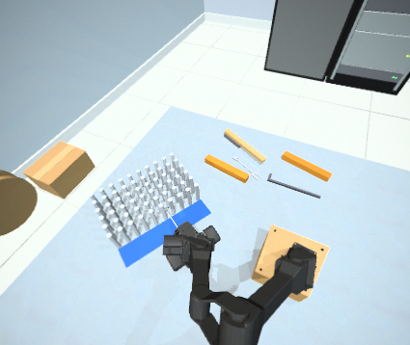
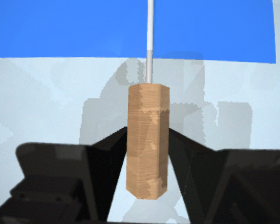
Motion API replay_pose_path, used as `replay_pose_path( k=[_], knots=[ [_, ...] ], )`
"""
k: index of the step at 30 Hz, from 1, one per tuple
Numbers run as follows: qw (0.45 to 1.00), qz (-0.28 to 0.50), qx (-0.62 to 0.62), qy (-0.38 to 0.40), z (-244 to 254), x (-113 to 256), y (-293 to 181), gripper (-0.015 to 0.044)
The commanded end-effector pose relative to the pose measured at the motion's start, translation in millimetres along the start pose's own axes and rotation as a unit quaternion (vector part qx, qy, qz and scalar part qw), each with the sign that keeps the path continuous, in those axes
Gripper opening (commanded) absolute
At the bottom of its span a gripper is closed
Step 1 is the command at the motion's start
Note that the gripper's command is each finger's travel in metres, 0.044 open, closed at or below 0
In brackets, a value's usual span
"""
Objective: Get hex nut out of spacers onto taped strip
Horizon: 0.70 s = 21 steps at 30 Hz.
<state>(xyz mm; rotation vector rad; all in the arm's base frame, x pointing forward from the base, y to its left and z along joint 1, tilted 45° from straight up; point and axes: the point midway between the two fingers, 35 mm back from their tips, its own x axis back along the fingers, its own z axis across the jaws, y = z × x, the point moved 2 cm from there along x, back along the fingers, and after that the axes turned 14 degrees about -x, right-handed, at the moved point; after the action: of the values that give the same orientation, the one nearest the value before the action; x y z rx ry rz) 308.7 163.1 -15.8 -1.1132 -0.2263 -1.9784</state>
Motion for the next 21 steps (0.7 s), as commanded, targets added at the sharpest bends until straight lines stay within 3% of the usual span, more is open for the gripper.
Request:
replay_pose_path(
  k=[1,21],
  knots=[
    [1.000,-0.003,-0.002,-0.001,-2.2,1.5,-2.6,0.0000],
    [1.000,-0.003,-0.002,-0.001,-5.5,6.2,-15.6,0.0000]
  ],
)
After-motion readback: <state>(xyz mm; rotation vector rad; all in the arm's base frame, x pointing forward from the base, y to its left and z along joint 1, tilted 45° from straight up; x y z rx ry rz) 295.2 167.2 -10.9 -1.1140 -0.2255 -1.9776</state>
